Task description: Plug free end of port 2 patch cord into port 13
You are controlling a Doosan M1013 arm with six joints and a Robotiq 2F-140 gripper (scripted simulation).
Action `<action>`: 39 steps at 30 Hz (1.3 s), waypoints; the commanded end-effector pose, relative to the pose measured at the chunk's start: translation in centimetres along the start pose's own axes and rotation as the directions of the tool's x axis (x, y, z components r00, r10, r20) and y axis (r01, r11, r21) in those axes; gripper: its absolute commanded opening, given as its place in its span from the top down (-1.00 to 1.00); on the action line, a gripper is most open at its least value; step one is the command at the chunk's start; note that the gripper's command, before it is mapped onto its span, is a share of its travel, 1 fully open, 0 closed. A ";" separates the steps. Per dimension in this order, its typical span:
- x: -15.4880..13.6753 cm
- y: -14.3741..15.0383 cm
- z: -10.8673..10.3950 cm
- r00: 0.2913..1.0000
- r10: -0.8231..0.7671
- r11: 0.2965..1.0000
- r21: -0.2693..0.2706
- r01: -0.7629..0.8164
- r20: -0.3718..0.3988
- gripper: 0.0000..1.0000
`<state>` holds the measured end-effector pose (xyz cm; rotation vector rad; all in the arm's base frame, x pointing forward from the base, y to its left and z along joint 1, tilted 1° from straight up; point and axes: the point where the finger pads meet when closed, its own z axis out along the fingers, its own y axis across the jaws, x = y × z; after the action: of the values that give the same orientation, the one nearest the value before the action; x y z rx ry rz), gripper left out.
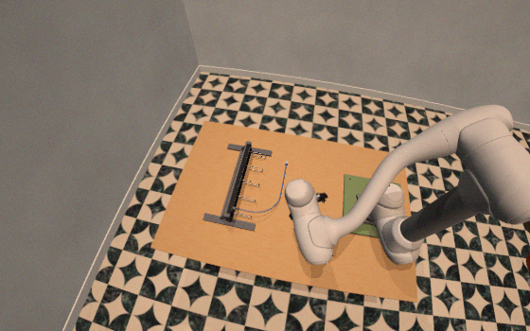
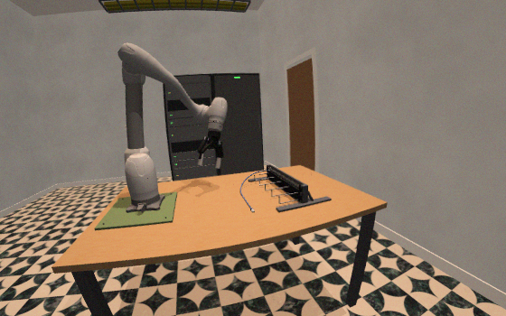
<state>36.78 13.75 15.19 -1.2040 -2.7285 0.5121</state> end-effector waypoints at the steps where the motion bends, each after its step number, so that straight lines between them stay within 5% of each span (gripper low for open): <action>1: -3.9 1.2 0.7 0.996 0.076 0.996 -0.044 -0.078 -0.042 -1.00; 19: -17.3 1.1 3.3 0.938 0.317 0.928 -0.159 -0.337 -0.139 -1.00; 39: -31.5 -4.0 7.3 0.812 0.544 0.775 -0.244 -0.583 -0.212 -1.00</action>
<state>52.78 -10.54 11.08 -2.0050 -2.3887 0.0821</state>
